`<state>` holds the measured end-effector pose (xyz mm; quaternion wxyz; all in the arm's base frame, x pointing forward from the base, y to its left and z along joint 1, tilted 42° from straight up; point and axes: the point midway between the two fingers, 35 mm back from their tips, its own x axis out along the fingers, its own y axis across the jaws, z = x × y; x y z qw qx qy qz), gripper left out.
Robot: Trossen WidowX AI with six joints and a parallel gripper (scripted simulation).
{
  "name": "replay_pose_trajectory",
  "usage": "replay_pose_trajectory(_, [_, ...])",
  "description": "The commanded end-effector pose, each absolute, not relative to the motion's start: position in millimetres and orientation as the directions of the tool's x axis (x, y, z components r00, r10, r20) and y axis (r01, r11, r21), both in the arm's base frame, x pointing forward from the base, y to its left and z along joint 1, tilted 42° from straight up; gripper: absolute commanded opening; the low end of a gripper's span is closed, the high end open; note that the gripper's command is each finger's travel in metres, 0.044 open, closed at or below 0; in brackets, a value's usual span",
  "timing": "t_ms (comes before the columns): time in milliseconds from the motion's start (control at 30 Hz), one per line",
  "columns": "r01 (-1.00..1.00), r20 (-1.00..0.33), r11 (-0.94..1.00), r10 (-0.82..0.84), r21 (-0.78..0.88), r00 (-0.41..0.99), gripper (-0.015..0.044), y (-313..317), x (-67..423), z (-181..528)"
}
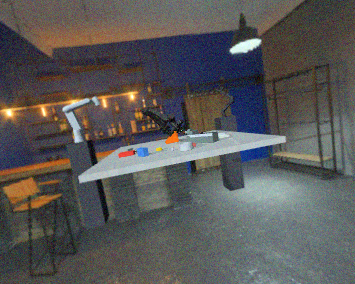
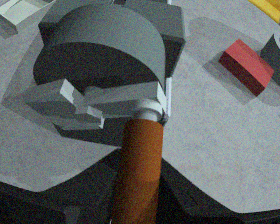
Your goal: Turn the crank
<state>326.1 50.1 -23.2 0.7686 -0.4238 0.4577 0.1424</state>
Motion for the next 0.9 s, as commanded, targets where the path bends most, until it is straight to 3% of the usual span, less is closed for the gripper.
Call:
replay_pose_trajectory(0, [-0.607, -0.823, 0.602, -0.160, -0.519, 0.545, 0.0000, 58.6, 323.4, -19.0])
replay_pose_trajectory(867, [-0.608, -0.824, 0.603, -0.159, -0.517, 0.544, 0.0000, 81.1, 307.6, -25.9])
